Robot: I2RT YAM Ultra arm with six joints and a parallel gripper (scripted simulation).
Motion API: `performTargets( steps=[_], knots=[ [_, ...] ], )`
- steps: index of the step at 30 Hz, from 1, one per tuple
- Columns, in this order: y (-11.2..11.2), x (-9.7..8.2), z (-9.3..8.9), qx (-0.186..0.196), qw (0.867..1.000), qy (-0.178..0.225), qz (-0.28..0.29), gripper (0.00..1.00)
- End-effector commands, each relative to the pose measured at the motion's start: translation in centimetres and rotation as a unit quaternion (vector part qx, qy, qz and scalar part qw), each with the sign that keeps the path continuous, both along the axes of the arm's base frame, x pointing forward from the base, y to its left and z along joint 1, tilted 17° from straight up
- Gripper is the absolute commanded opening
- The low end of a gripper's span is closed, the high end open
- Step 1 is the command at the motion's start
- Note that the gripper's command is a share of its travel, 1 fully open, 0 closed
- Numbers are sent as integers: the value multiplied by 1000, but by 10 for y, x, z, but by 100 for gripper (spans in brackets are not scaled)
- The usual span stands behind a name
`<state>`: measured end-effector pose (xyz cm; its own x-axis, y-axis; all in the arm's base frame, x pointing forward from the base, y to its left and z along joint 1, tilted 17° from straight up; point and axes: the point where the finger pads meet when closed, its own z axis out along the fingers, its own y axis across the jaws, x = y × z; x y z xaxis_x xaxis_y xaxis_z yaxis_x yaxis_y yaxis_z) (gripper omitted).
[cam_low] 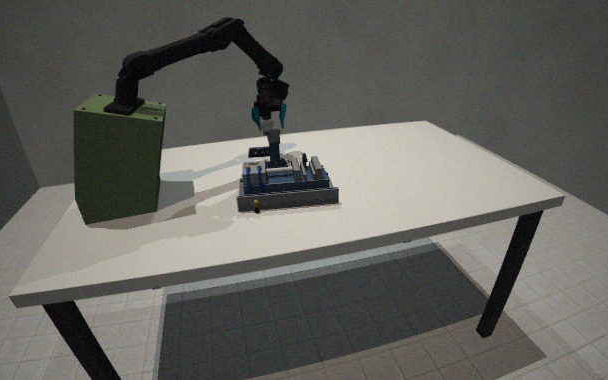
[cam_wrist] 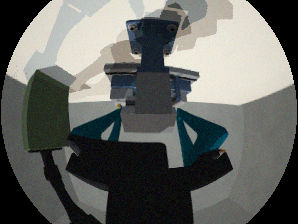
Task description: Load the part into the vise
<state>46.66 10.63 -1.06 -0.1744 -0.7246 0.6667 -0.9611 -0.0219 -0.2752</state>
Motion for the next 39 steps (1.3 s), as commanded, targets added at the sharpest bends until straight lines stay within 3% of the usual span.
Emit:
performTargets(
  steps=[1, 22, 26, 39],
  knots=[
    [8, 10, 11, 10, 1000, -21, 5, 81],
    [11, 11, 16, 16, 999, -32, 5, 81],
    [8, 2, 9, 8, 1000, -17, 6, 81],
    [10, 3, 9, 15, 1000, -19, 9, 81]
  ],
)
